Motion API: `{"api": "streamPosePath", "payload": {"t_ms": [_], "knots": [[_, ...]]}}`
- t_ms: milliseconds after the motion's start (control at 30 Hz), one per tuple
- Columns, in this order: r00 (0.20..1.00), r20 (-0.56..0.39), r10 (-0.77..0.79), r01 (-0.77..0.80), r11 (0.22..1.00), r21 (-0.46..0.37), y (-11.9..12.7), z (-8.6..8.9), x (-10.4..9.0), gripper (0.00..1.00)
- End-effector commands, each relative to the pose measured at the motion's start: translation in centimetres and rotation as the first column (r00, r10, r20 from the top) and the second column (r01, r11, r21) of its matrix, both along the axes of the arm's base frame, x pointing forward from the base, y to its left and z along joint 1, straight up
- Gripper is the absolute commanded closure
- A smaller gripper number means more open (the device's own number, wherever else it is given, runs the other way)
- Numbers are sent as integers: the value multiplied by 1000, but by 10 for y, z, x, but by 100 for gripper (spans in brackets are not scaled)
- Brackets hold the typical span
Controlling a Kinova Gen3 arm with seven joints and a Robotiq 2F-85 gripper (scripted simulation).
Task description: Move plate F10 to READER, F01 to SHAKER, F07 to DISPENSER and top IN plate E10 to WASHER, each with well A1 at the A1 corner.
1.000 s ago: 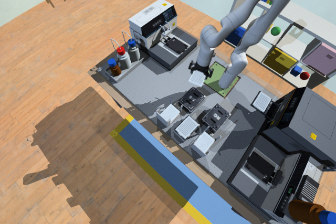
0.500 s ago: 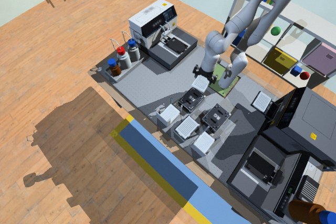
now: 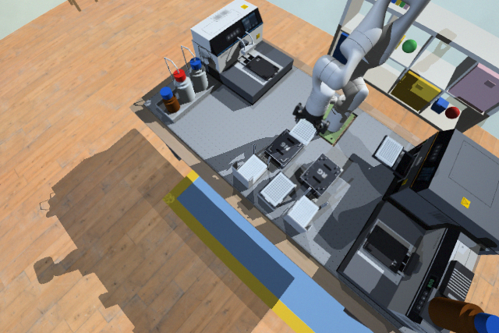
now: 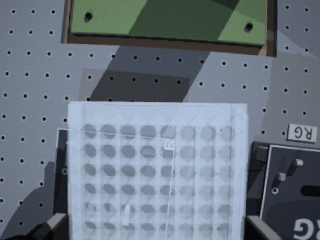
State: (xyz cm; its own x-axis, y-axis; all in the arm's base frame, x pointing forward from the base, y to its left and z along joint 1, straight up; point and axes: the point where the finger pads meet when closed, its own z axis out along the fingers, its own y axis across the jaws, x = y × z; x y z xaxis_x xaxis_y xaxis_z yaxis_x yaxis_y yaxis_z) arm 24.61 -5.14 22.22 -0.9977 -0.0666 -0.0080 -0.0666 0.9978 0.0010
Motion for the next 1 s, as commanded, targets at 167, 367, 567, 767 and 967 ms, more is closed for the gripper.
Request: {"api": "streamPosePath", "payload": {"t_ms": [167,367,567,767,967], "knots": [[994,0,-105,105,994,-3,28,0,9,6],[993,0,-118,118,993,-2,41,0,13,6],[982,0,-187,187,982,-2,60,0,19,6],[967,0,-255,255,967,-1,80,0,25,6],[960,0,-279,279,960,-1,92,0,29,6]]}}
